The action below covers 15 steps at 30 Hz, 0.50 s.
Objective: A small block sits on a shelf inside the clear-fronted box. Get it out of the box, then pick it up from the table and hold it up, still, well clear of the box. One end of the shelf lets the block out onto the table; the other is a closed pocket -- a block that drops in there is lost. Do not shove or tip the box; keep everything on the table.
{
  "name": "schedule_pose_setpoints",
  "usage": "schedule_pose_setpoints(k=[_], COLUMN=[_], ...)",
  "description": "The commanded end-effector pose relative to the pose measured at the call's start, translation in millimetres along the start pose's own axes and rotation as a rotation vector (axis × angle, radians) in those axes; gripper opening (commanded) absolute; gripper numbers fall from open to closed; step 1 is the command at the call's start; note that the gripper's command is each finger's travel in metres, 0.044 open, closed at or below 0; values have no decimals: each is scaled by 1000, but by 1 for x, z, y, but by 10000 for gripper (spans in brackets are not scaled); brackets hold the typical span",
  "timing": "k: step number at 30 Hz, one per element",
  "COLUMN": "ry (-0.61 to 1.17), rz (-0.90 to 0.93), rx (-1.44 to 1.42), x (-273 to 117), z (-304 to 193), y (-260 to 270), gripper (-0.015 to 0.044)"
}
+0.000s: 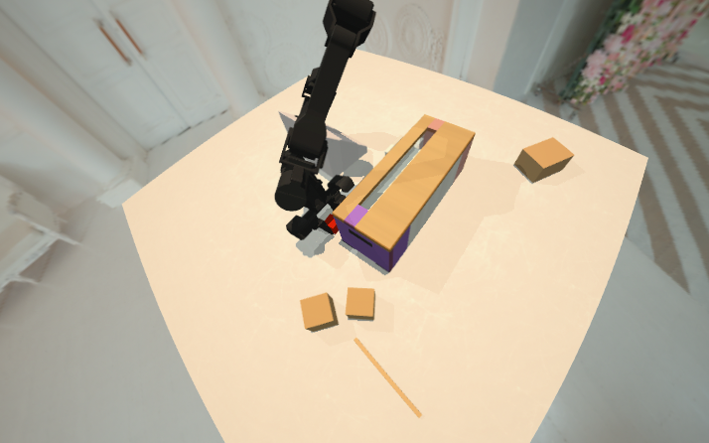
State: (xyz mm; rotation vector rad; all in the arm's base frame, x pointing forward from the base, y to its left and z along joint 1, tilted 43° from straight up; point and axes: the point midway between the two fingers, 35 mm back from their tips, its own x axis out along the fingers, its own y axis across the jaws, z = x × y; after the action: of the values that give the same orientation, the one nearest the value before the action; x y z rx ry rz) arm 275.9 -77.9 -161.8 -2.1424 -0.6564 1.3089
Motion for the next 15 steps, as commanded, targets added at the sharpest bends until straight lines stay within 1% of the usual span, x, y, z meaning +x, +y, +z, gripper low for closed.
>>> schedule_pose_setpoints(k=[1, 3, 6, 7, 15], ry=[1, 1, 6, 6, 1], rz=[-4, -4, 19, 19, 6], rx=[5, 5, -27, -26, -7], x=[1, 1, -6, -10, -45], z=[1, 1, -3, -5, -21], y=[0, 0, 3, 4, 2], gripper=[101, 88, 9, 0, 0])
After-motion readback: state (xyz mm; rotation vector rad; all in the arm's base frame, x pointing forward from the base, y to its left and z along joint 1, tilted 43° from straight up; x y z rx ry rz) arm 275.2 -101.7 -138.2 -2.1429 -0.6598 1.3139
